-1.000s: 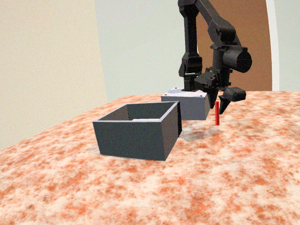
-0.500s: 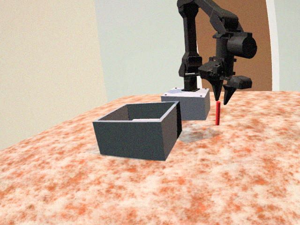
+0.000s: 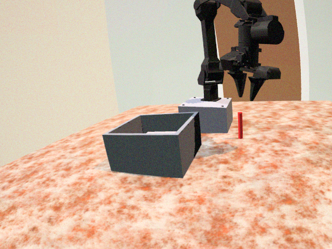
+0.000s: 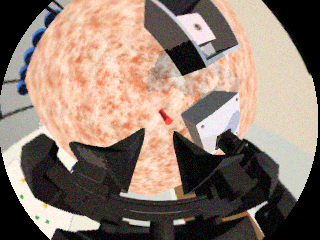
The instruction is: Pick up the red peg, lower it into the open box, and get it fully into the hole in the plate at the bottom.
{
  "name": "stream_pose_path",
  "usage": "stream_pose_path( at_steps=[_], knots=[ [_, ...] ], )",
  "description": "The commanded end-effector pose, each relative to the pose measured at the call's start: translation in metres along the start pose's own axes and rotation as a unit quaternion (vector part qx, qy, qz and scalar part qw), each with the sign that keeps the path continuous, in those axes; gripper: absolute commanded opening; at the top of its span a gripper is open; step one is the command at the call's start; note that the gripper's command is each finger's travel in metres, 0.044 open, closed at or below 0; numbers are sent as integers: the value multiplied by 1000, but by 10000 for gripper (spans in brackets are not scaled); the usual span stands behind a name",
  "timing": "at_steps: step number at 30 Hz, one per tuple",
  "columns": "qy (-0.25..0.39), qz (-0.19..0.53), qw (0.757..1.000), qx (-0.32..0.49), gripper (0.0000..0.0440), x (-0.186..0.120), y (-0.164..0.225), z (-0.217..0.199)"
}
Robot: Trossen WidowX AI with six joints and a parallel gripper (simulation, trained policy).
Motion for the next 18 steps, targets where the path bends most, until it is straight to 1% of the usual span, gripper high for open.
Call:
stream_pose_path(
  at_steps=[1, 9, 18],
  knots=[
    [2, -1, 1000, -1, 215, -5, -2, -2],
    [27, 14, 999, 12, 256, 0, -1, -18],
    [54, 24, 998, 30, 282, 27, 4, -32]
  ],
)
Point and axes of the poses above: the point midway between the two fingers, 35 mm back from their tips, its own x axis out along the fingers, its own z axis across the jaws, y = z × x, the point moved 1 cm from there along -x, back along the fingers, and after that the axes turned 4 degrees about -x, right-handed, at the moved point
